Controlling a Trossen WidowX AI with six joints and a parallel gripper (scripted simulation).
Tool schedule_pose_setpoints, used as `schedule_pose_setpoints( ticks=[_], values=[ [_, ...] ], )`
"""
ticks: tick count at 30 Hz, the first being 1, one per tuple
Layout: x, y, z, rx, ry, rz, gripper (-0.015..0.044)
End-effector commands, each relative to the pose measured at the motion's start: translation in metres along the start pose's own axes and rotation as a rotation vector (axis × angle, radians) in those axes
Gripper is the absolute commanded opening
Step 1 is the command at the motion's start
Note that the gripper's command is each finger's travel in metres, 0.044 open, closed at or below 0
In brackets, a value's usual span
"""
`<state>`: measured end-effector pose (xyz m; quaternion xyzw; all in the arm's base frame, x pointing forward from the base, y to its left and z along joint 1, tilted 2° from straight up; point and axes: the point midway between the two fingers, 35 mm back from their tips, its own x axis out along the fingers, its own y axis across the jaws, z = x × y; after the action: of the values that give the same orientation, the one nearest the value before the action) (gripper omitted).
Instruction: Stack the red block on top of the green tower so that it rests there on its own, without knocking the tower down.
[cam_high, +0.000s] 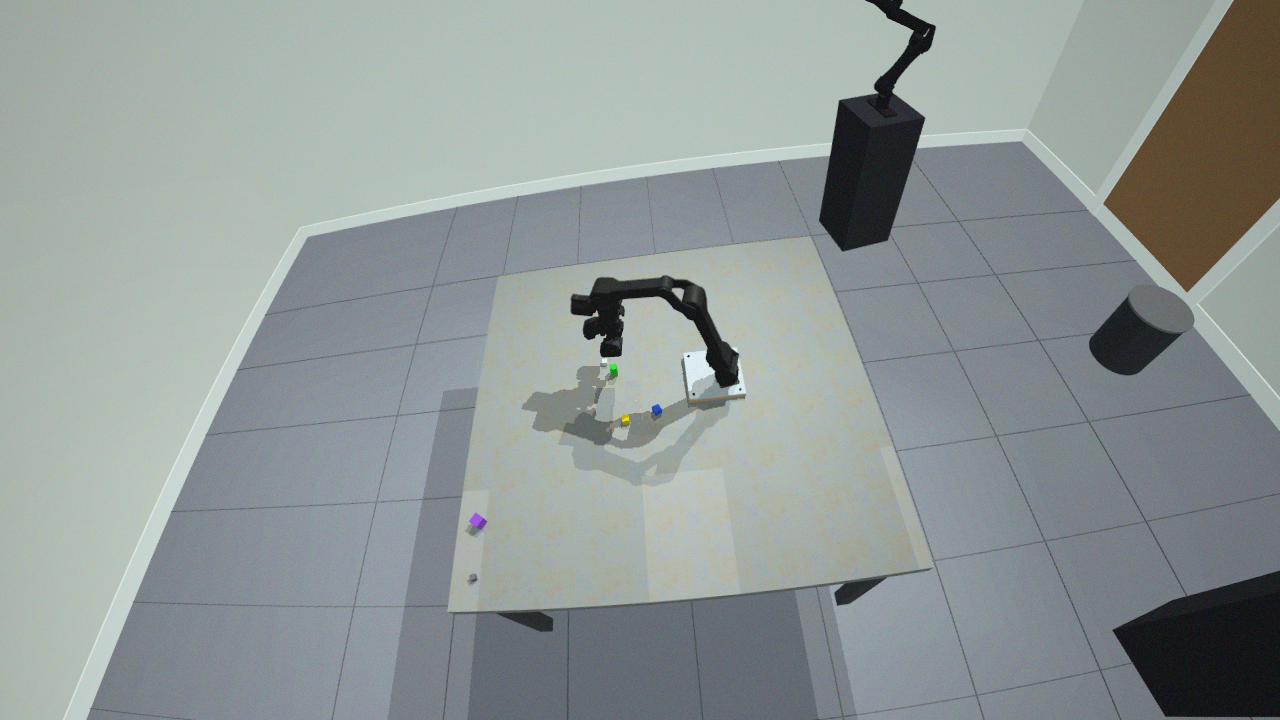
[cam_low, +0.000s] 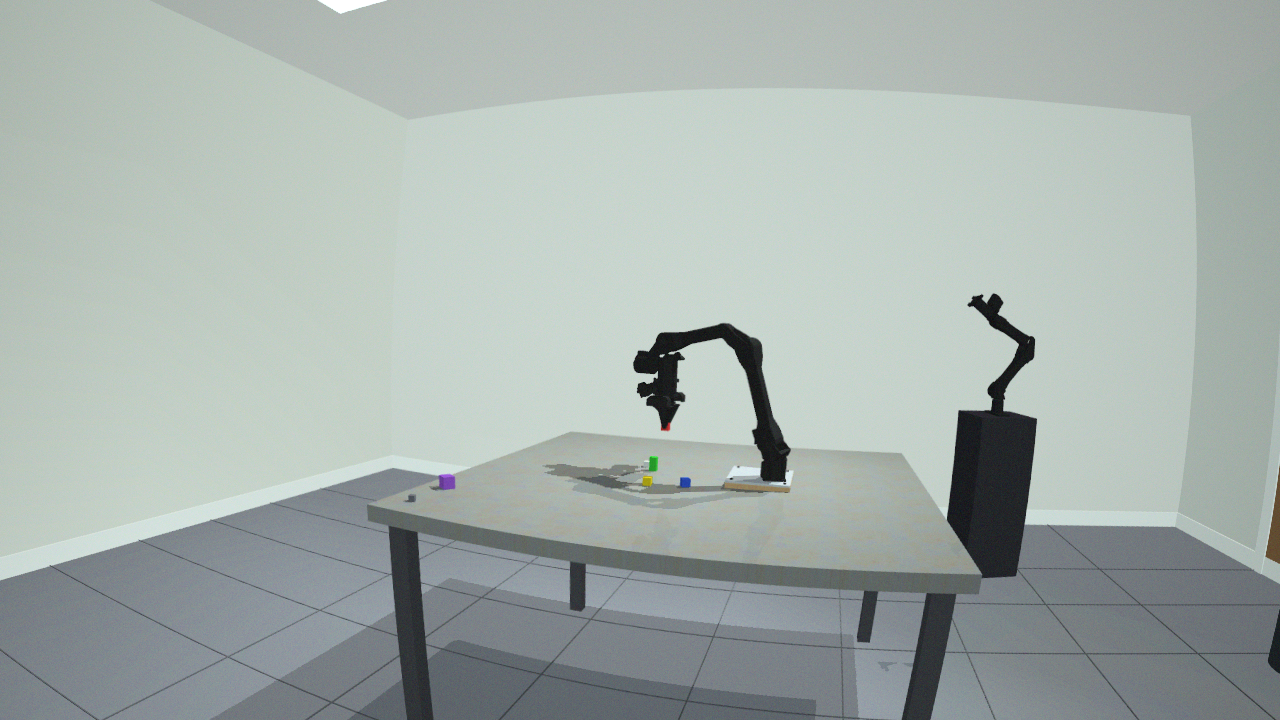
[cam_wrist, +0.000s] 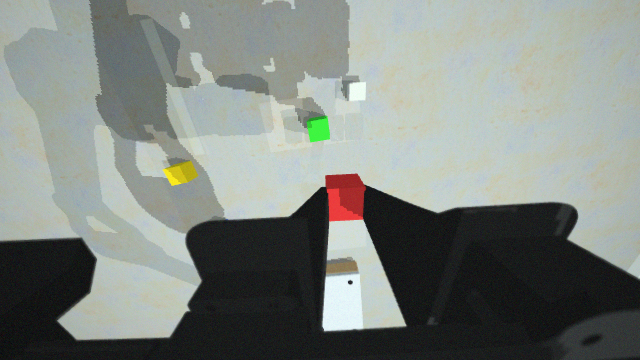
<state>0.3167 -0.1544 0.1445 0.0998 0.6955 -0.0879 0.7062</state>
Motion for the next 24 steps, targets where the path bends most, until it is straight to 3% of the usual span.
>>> schedule_pose_setpoints(
  ticks=[1,10,24],
  values=[
    [0.0,0.005,0.016,0.009,-0.004,-0.001,0.0],
    [0.005,0.012,0.031,0.013,-0.004,0.001,0.0],
    [0.051,0.013,0.028,0.013,-0.004,0.001,0.0]
  ],
)
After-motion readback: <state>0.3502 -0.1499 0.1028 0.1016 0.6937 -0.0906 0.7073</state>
